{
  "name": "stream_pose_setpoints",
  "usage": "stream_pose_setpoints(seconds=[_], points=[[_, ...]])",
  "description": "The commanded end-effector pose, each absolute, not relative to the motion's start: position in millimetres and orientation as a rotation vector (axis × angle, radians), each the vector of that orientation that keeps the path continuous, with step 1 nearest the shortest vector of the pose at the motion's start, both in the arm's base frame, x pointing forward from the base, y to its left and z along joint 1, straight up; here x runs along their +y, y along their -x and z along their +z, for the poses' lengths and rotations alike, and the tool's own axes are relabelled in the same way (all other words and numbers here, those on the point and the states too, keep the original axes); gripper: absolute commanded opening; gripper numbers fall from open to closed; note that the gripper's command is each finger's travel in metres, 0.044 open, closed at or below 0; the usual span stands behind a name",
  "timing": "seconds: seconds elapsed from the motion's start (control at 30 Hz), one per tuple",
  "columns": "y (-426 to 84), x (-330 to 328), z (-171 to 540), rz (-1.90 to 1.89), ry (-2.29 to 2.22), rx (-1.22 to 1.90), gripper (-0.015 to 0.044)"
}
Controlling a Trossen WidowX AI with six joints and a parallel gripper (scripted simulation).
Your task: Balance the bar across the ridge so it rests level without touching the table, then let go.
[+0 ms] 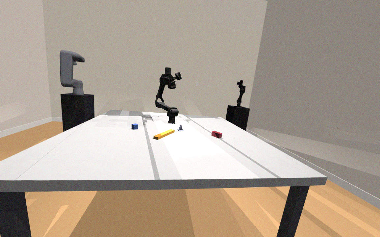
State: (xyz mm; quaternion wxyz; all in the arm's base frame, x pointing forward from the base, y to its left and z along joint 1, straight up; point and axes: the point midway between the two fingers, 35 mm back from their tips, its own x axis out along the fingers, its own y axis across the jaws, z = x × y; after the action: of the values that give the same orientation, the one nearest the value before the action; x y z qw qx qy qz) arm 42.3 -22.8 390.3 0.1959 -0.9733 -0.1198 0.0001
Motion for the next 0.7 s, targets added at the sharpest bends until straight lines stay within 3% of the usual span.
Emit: stream_pose_setpoints(seconds=[0.0, 0.1, 0.67], points=[[-42.7, -22.6, 390.4, 0.003, 2.724, -0.334, 0.0374], [-49.1, -19.0, 391.8, 0.044, 2.683, -0.308, 0.0315], [-99.0, 4.1, 395.9, 0.293, 2.342, -0.1, 0.0315]])
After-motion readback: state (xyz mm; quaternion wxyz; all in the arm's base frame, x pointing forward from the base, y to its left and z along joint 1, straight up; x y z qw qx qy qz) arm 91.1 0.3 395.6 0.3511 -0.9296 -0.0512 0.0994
